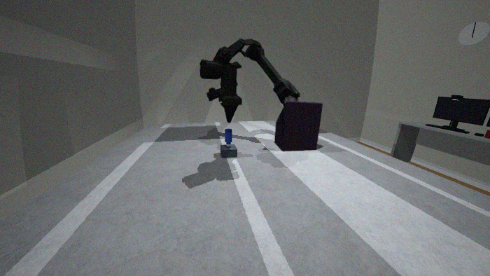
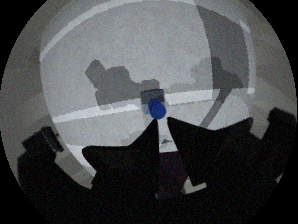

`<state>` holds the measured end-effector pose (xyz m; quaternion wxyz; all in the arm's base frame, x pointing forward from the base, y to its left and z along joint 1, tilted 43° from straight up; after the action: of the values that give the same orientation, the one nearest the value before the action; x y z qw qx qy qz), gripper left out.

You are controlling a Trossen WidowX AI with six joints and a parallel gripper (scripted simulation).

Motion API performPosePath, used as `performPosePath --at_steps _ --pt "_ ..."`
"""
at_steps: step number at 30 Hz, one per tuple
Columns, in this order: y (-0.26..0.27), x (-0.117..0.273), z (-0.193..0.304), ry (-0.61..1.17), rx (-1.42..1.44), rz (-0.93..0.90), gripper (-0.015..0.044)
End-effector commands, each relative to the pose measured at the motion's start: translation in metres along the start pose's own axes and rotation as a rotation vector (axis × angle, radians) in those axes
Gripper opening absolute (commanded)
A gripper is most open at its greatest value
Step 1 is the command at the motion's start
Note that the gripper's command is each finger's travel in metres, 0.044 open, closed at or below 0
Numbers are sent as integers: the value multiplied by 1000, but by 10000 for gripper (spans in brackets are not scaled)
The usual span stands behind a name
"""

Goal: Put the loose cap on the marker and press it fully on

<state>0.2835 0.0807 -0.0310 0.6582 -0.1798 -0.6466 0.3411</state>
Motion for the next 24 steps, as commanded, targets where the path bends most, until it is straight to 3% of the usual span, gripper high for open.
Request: performPosePath --at_steps 1,24 --pt "0 2 -2 -3 -6 -5 0" --pt "0 -18 -2 -3 -7 -4 0"
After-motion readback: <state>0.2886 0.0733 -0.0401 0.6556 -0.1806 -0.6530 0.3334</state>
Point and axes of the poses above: the point midway between the two fingers, 35 mm back from their tips, its own x axis back along the fingers, its own y axis across the jaws, z = x × y, the point moved 2 cm from there along x, back along the fingers, and after that the axes turned 3 degrees about x, right-handed, at the moved point
